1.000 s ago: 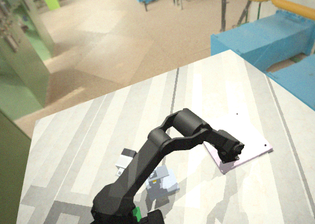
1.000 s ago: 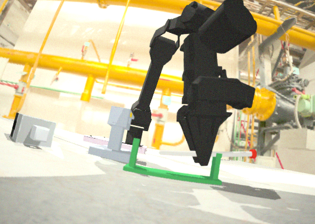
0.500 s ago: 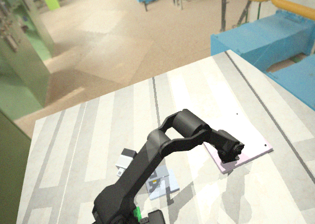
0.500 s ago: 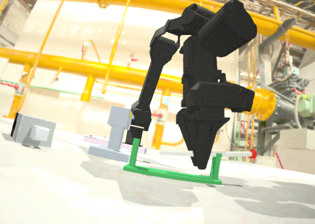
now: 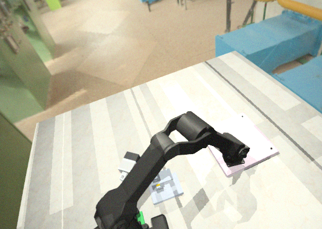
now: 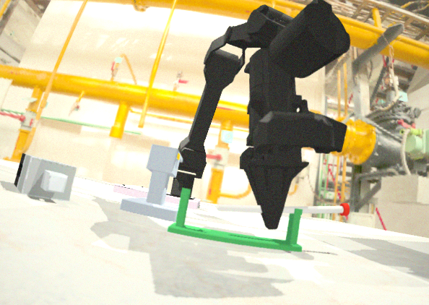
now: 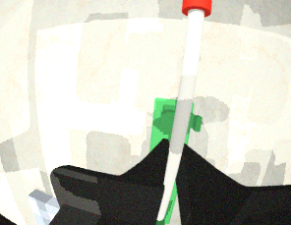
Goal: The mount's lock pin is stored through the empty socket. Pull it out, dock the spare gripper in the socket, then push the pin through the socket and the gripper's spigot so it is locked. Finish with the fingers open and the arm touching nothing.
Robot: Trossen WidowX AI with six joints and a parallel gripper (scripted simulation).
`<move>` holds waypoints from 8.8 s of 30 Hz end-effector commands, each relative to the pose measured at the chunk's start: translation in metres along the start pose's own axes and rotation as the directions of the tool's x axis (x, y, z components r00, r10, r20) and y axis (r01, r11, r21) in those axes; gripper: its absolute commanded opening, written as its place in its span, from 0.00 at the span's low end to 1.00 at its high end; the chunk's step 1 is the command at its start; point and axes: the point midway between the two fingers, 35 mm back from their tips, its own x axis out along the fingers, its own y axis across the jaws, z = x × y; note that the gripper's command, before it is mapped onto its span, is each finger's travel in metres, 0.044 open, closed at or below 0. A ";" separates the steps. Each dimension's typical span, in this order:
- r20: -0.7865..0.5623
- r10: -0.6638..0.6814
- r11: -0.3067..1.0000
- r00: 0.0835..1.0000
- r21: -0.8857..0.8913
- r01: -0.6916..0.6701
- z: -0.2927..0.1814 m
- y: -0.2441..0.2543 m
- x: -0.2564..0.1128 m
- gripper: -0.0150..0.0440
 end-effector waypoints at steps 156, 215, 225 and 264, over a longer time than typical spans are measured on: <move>-0.032 0.101 0.995 0.994 -0.005 -0.101 -0.052 0.008 -0.083 1.00; 0.603 -0.518 0.796 0.606 0.599 0.085 -0.303 0.026 -0.116 1.00; 0.603 -0.518 0.796 0.606 0.599 0.084 -0.306 0.028 -0.077 1.00; 0.604 -0.518 0.796 0.606 0.599 0.084 -0.313 0.029 -0.017 1.00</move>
